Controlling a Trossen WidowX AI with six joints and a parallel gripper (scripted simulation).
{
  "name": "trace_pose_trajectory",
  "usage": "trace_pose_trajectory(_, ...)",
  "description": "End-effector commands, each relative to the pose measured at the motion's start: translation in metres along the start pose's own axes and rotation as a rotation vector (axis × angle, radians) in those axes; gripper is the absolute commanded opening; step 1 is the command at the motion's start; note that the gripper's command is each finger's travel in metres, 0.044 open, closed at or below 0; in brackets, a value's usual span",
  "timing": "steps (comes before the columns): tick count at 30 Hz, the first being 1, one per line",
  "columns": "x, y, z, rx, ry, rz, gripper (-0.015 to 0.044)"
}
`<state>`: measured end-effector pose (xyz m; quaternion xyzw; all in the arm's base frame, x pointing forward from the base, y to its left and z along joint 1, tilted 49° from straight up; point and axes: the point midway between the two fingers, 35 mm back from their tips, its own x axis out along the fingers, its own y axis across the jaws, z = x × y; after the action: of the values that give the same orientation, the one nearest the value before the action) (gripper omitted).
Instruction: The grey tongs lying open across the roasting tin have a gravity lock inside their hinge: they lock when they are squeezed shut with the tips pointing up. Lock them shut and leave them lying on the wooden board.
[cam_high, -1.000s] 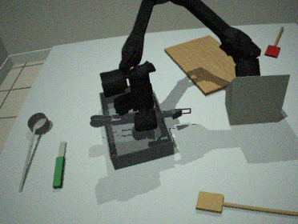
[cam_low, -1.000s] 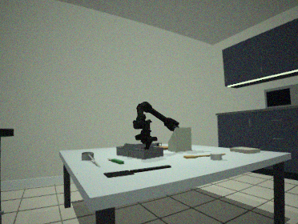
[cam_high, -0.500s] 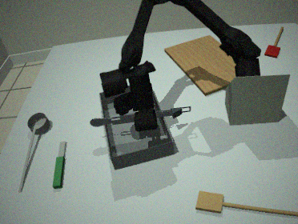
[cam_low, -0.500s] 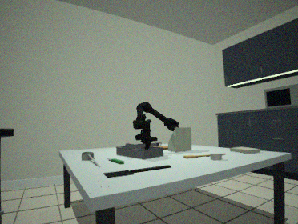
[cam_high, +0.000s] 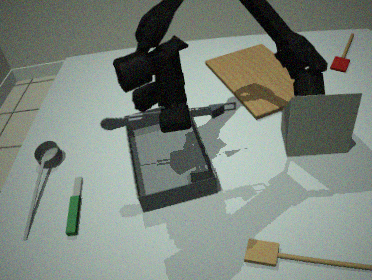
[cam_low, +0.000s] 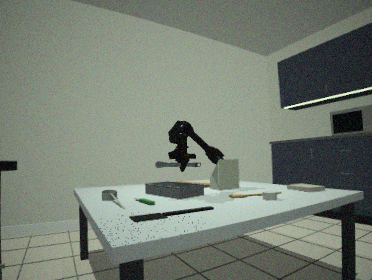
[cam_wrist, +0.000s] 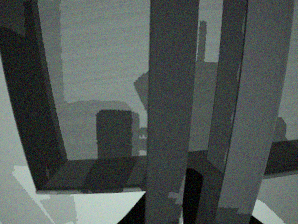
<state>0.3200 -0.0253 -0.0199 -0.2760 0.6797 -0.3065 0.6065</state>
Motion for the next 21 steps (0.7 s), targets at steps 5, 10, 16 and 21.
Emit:
trace_pose_trajectory(5, 0.001, -0.006, -0.001, 0.004, 0.007, 0.002, -0.015)
trace_pose_trajectory(10, -0.001, -0.03, -0.001, 0.028, 0.006, 0.011, -0.015)
trace_pose_trajectory(16, -0.002, -0.066, -0.004, 0.064, 0.005, 0.02, -0.015)
trace_pose_trajectory(21, -0.002, -0.094, -0.01, 0.092, 0.003, 0.024, -0.015)
